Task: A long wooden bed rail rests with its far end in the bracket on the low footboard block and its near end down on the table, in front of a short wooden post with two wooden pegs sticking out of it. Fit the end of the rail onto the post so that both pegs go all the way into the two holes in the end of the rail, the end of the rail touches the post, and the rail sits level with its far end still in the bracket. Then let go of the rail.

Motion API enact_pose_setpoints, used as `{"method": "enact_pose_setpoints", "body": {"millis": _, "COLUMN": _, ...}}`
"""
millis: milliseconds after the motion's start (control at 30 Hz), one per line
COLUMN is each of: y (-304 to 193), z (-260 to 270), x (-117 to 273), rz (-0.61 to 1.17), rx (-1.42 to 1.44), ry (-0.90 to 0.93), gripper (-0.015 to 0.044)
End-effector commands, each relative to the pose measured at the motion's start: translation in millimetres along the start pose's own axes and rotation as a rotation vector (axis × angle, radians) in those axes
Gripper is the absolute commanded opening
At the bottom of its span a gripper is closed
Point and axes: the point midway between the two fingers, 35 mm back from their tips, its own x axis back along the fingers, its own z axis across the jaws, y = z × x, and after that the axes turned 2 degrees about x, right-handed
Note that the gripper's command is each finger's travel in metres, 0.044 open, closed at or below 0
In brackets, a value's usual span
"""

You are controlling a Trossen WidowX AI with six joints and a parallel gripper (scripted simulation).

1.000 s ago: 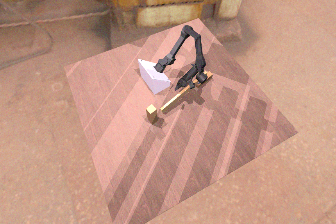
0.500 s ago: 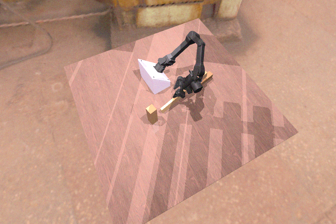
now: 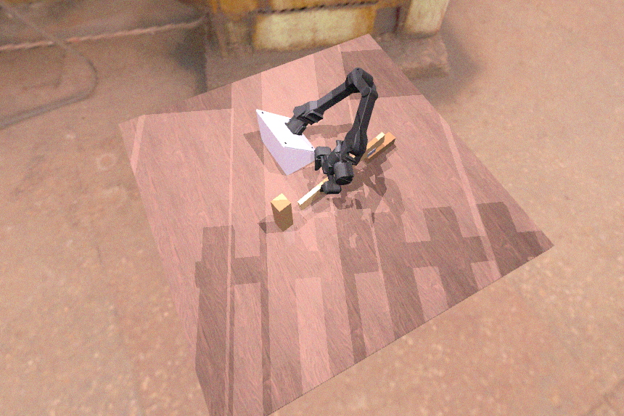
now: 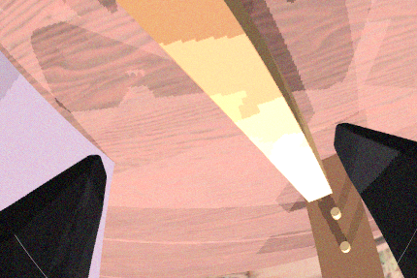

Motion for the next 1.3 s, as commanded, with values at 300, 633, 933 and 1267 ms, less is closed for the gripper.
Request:
{"method": "enact_pose_setpoints", "body": {"millis": 300, "y": -47, "z": -32, "x": 0, "rz": -0.356, "rx": 0.489, "ry": -0.171, "gripper": 0.0440}}
{"method": "enact_pose_setpoints", "body": {"millis": 633, "y": -47, "z": -32, "x": 0, "rz": -0.356, "rx": 0.489, "ry": -0.171, "gripper": 0.0440}}
{"method": "enact_pose_setpoints", "body": {"millis": 933, "y": -43, "z": -34, "x": -10, "rz": -0.355, "rx": 0.489, "ry": -0.171, "gripper": 0.0440}}
{"method": "enact_pose_setpoints", "body": {"millis": 1267, "y": -37, "z": -36, "x": -25, "rz": -0.355, "rx": 0.488, "ry": -0.171, "gripper": 0.0440}}
